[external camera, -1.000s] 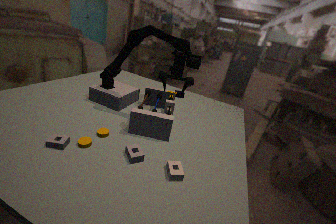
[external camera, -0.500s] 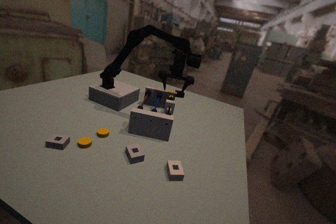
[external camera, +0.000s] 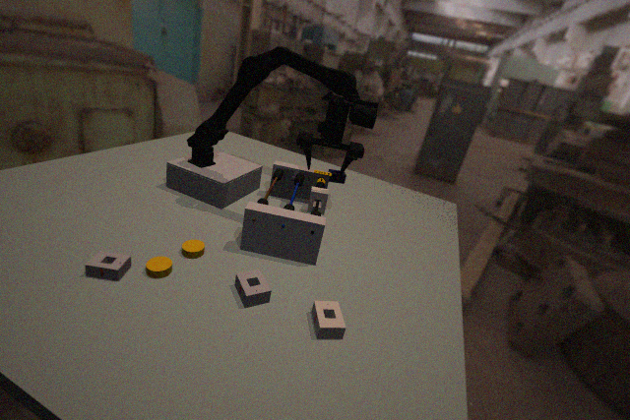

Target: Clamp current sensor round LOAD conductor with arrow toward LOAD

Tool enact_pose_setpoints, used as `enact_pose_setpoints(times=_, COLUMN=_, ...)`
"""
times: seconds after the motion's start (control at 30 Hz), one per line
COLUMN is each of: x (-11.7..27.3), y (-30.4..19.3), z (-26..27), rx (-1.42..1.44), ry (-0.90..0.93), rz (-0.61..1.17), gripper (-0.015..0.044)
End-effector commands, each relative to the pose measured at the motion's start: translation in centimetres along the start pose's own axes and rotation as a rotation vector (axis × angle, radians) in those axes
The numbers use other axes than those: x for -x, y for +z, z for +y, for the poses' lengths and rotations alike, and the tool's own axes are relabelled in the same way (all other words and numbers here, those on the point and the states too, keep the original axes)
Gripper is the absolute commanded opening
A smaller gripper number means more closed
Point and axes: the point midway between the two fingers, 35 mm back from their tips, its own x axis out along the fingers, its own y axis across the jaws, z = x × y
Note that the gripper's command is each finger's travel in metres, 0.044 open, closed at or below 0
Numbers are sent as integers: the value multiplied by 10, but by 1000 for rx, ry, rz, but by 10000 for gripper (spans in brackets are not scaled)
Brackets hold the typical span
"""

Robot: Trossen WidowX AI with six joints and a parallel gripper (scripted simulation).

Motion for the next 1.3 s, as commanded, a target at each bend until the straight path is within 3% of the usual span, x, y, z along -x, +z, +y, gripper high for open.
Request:
enact_pose_setpoints(times=0.0, x=0, y=-1, z=1, rx=-4, ry=5, rz=5, gripper=440)
enact_pose_setpoints(times=0.3, x=0, y=4, z=1, rx=-50, ry=-4, rz=20, gripper=440)
enact_pose_setpoints(times=0.7, x=-5, y=68, z=27, rx=-956, ry=-315, rz=234, gripper=440)
enact_pose_setpoints(times=1.27, x=-9, y=110, z=71, rx=-1652, ry=-788, rz=30, gripper=440)
